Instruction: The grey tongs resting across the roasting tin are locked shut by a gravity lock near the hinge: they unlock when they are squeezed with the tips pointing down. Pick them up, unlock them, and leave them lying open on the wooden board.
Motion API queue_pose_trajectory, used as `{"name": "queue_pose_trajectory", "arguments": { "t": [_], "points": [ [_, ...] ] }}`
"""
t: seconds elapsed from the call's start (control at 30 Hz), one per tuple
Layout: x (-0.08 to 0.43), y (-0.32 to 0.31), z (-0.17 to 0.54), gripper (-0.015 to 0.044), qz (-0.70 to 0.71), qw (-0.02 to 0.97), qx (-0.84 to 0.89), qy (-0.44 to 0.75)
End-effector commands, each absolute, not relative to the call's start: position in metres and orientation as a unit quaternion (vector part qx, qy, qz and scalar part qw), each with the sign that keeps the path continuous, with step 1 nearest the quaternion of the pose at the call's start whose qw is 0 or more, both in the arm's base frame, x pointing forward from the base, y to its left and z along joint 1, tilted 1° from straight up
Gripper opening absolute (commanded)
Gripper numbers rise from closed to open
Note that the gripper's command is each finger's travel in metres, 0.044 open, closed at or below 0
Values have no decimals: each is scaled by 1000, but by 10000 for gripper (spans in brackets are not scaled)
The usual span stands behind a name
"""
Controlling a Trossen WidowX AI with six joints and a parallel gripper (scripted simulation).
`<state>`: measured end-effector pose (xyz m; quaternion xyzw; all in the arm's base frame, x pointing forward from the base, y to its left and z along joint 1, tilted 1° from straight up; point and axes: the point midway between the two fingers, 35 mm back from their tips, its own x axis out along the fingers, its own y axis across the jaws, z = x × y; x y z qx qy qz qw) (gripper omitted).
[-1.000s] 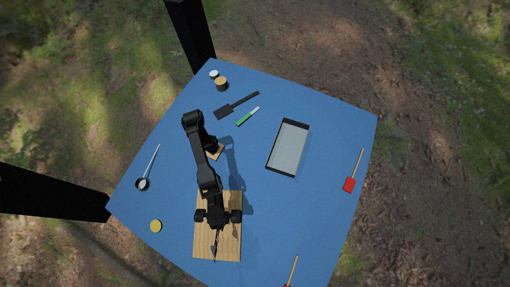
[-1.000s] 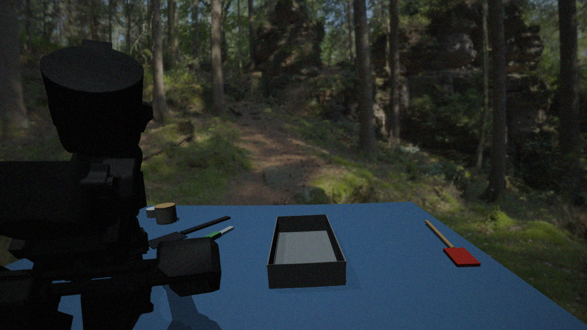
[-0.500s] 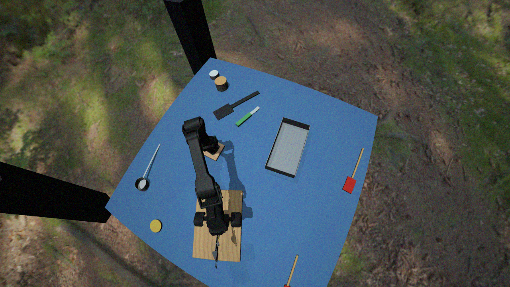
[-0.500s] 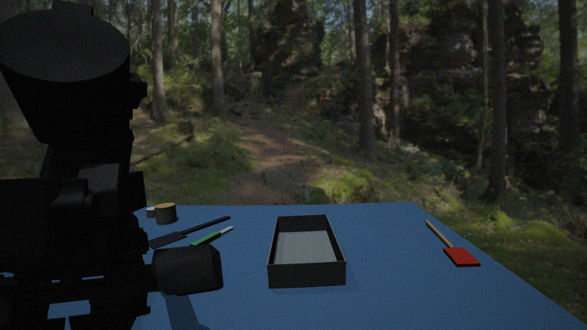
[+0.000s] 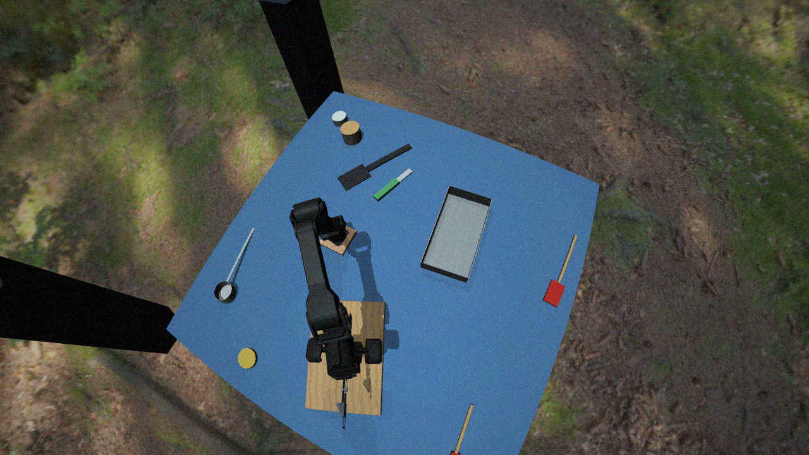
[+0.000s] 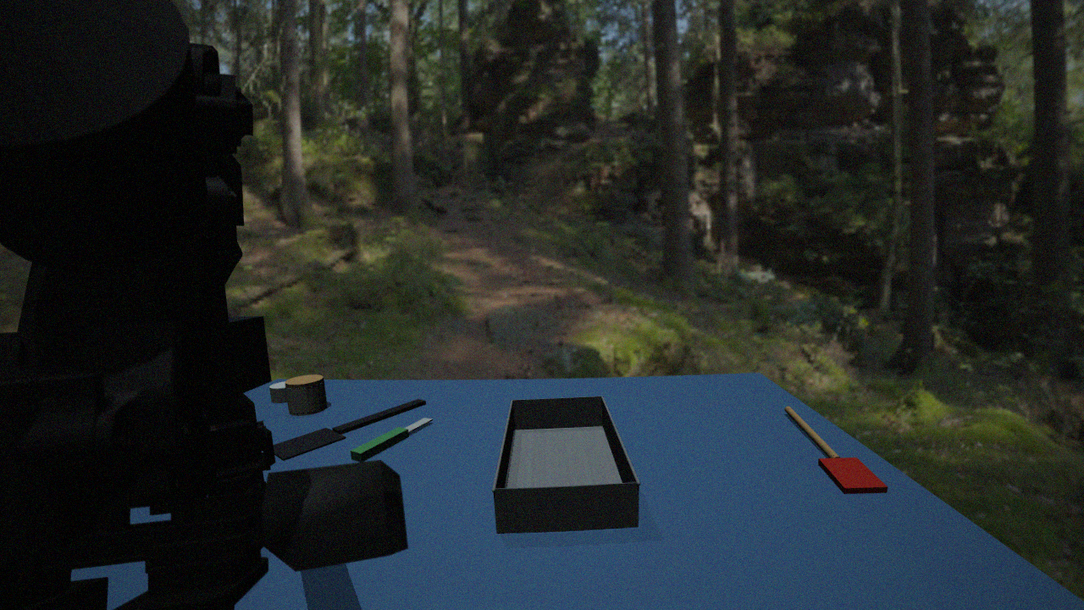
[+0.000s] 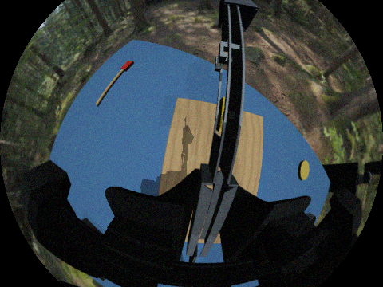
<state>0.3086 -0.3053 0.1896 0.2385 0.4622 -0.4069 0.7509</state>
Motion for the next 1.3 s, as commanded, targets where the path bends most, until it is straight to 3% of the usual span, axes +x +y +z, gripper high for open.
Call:
{"name": "queue_pose_trajectory", "arguments": {
  "t": [0.0,1.27],
  "points": [
    [309,-307,196,-150,-403,745,251,469],
    [290,-293,199,-150,-359,647,341,580]
  ]
}}
